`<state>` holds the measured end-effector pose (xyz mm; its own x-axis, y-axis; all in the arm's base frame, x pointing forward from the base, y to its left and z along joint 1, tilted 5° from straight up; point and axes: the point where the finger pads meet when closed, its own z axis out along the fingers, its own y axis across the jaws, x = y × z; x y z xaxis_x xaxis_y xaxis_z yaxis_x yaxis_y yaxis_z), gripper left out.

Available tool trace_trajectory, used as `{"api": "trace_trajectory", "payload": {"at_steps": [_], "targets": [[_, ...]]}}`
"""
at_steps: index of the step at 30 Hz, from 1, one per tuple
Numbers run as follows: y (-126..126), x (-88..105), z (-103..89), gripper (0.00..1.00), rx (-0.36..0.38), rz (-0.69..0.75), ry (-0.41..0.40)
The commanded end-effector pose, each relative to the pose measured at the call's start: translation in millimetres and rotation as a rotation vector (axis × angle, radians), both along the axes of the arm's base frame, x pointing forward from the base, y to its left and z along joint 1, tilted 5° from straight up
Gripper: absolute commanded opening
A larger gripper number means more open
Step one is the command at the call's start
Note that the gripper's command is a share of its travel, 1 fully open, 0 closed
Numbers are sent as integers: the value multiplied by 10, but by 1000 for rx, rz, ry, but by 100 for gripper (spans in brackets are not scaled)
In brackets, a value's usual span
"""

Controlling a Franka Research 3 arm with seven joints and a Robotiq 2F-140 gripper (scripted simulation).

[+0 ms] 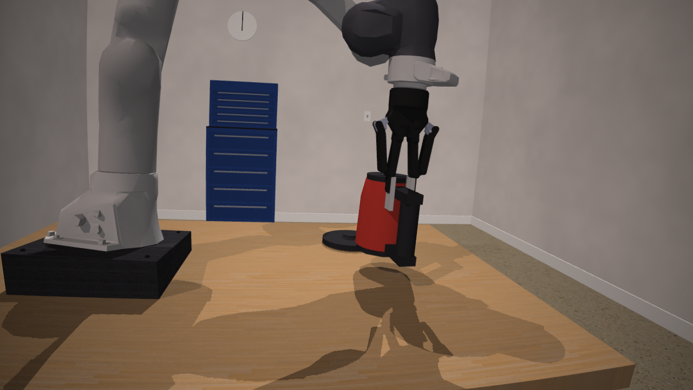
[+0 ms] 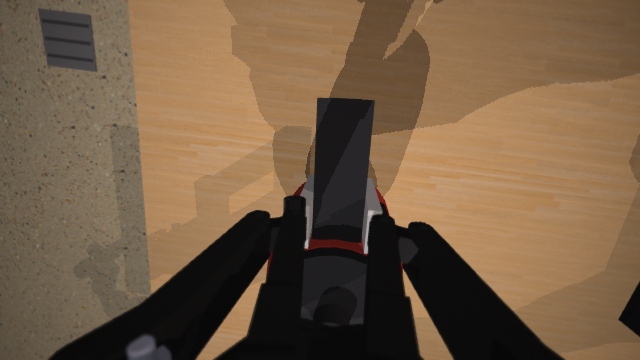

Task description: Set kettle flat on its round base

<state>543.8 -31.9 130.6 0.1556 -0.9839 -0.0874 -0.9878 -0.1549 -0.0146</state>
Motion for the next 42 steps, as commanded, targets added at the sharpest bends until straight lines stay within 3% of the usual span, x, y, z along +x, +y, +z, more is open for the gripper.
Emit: {"api": "trace_trajectory", "payload": {"at_steps": [1, 19, 42], "targets": [[131, 14, 59, 0, -7, -39, -13], [790, -171, 107, 0, -7, -39, -13], [1441, -354, 155, 0, -7, -39, -13]]}}
